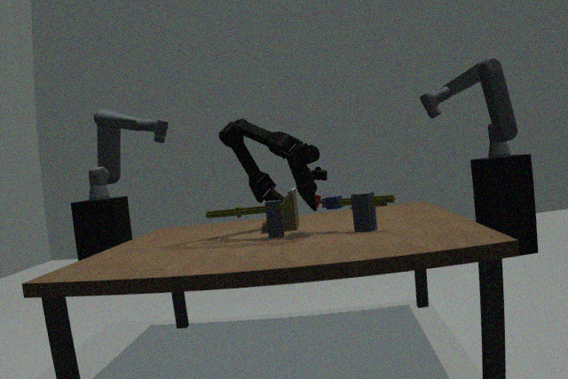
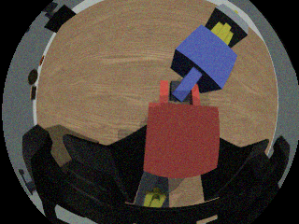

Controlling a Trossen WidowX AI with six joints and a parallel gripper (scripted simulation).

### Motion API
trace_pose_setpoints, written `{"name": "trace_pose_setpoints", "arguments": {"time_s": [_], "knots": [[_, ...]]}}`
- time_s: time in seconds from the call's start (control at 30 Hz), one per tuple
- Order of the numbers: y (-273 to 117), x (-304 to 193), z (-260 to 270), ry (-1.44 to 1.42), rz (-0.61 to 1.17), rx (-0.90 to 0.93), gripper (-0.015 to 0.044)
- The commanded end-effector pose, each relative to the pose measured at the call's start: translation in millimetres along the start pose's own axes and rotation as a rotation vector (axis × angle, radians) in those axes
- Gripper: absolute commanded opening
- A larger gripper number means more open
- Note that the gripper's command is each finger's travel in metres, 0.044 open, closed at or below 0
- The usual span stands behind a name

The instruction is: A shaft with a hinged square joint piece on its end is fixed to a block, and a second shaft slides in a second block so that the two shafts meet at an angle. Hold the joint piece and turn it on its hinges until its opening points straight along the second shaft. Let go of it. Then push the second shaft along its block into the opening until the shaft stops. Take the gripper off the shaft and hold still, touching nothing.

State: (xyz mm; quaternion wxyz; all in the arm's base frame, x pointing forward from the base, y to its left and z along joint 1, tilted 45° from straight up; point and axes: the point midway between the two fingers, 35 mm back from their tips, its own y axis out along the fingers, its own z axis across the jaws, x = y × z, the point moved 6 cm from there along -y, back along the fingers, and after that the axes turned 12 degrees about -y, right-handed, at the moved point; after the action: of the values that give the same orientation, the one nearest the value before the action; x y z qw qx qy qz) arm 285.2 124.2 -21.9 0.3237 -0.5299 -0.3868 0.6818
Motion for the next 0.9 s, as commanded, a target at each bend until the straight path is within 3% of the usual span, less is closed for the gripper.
{"name": "trace_pose_setpoints", "arguments": {"time_s": [0.0, 0.07, 0.43, 0.87], "knots": [[0.0, 0.0, 0.0, 0.0, 0.001, 0.0, 0.0147], [0.0, 0.0, 0.0, 0.0, 0.001, 0.0, 0.0147], [0.0, 0.0, 0.0, 0.0, 0.001, 0.0, 0.0436], [0.0, 0.0, 0.0, 0.0, 0.001, 0.0, 0.044]]}}
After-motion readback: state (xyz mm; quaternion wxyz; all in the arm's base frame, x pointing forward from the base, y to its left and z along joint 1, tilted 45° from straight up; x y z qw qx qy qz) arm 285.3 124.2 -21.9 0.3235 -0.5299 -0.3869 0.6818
